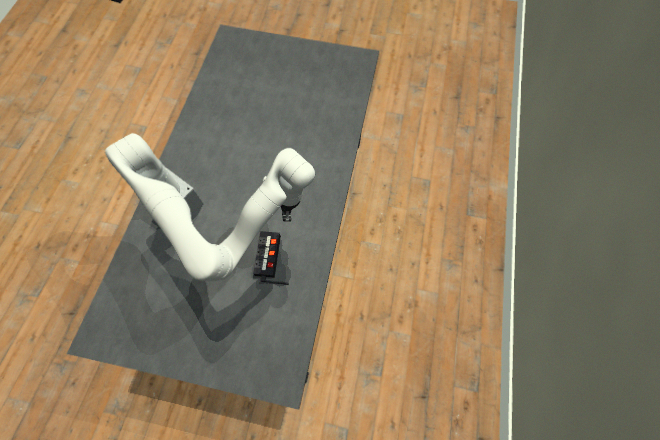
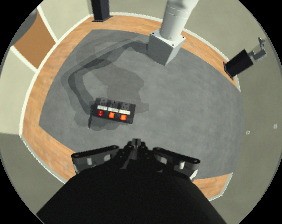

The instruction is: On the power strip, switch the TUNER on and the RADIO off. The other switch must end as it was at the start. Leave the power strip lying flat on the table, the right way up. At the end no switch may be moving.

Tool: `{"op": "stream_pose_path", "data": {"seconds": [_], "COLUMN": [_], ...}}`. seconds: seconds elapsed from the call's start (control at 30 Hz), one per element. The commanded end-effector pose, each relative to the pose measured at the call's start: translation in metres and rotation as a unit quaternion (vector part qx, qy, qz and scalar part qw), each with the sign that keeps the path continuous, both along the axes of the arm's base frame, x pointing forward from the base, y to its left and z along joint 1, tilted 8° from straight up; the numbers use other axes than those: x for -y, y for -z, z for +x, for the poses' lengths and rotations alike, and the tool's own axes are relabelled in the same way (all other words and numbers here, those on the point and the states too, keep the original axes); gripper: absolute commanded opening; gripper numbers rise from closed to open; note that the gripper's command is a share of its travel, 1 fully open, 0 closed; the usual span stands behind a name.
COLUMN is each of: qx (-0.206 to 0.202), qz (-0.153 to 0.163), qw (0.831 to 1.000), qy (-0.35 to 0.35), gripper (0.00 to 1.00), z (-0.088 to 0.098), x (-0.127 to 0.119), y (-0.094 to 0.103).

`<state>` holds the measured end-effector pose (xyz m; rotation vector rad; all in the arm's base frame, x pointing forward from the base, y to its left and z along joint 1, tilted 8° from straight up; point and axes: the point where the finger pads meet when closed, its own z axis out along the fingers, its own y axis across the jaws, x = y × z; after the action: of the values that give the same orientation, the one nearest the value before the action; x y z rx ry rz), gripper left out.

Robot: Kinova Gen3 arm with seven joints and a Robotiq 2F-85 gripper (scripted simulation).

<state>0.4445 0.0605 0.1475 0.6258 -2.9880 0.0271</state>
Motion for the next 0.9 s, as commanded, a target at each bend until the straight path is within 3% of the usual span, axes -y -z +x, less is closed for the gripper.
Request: {"op": "stream_pose_path", "data": {"seconds": [0.0, 0.87], "qx": [0.003, 0.025], "qz": [-0.003, 0.002], "qw": [1.000, 0.993], "qy": [0.012, 0.113], "gripper": [0.00, 0.00], "z": [-0.001, 0.003], "x": [0.006, 0.035], "y": [-0.005, -0.030]}}
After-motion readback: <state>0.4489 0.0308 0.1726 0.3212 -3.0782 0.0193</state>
